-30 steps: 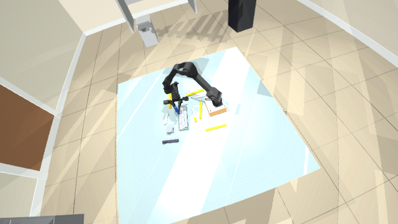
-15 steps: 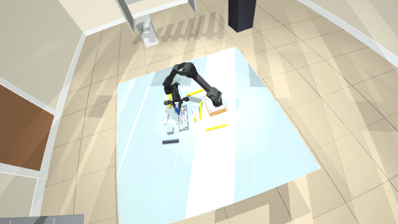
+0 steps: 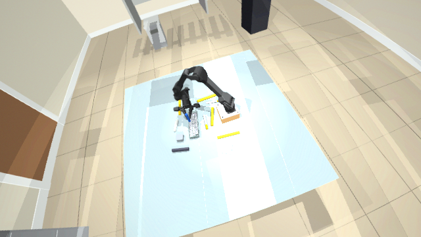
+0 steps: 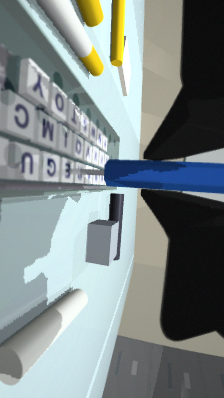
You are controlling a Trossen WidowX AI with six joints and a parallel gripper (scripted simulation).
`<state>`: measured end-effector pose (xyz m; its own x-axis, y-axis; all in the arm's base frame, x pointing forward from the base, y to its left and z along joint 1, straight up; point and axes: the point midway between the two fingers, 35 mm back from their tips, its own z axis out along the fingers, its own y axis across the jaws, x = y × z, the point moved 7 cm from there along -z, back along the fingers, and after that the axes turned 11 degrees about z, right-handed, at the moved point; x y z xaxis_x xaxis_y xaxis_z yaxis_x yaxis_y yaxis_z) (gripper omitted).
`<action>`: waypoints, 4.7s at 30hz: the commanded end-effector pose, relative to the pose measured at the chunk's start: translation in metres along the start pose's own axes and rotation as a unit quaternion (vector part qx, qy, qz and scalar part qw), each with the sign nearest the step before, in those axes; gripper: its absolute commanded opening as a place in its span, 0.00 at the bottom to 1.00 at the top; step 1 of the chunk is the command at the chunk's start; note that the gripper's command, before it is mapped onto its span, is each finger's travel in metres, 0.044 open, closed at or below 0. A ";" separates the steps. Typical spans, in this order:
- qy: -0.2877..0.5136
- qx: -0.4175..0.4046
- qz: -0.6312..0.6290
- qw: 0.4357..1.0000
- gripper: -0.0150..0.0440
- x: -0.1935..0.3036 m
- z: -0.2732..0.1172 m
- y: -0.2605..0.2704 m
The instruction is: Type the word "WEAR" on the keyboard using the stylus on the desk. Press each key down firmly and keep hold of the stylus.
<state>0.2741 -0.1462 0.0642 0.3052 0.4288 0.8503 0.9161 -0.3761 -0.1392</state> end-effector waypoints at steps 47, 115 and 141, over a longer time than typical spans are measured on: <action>0.000 0.001 -0.001 1.000 0.25 0.045 0.012 -0.008; 0.001 0.001 -0.002 1.000 0.39 0.018 0.039 -0.003; 0.001 0.001 -0.002 1.000 0.39 0.051 0.019 -0.009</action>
<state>0.2863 -0.1055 0.0908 0.3027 0.4305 0.8503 0.9183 -0.3704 -0.1394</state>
